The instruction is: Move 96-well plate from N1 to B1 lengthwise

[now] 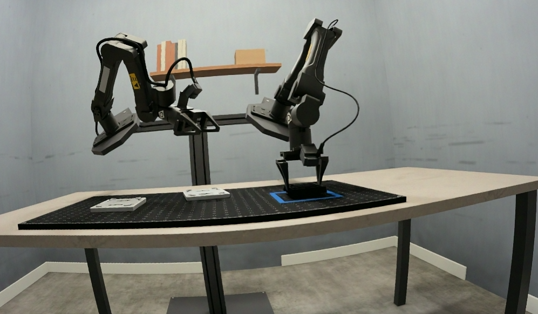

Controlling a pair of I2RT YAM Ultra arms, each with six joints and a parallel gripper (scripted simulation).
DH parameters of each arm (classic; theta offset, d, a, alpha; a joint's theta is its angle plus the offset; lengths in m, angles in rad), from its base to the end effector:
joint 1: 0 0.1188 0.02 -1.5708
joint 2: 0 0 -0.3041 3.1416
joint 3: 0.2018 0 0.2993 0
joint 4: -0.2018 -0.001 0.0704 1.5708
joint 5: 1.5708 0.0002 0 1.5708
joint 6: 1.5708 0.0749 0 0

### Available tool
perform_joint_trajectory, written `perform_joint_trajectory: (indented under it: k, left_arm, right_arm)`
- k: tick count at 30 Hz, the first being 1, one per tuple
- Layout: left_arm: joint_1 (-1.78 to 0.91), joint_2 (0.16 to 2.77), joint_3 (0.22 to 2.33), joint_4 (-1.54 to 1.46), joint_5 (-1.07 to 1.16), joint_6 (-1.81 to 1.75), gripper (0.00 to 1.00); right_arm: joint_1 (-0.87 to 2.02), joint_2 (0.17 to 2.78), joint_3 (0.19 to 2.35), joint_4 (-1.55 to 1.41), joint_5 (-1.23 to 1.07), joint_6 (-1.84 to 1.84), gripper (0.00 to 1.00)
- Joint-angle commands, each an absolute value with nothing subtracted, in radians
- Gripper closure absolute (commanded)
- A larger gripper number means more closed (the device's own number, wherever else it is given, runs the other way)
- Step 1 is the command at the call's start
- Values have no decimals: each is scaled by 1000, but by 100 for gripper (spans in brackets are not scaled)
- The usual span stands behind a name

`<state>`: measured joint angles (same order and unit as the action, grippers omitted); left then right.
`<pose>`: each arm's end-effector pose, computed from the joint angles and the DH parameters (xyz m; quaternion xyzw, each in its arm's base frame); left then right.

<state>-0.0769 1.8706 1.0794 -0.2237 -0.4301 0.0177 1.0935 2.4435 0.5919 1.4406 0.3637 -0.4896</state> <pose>0.4327 -0.0010 0.1252 -0.0141 0.9412 0.1972 0.2740 0.1872 0.3062 -0.0404 -0.5157 0.6487 0.0158 0.5595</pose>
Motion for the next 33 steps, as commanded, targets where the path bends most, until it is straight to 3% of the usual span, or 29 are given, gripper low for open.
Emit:
perform_joint_trajectory:
  k: [1,33]
  left_arm:
    - [-80,1861,1106,-241,-426,11,21]
    - [-75,1890,1063,-179,-425,23,21]
  right_arm:
    - [1110,2446,619,1471,339,-497,0]
    - [1110,2446,619,1471,339,-497,0]
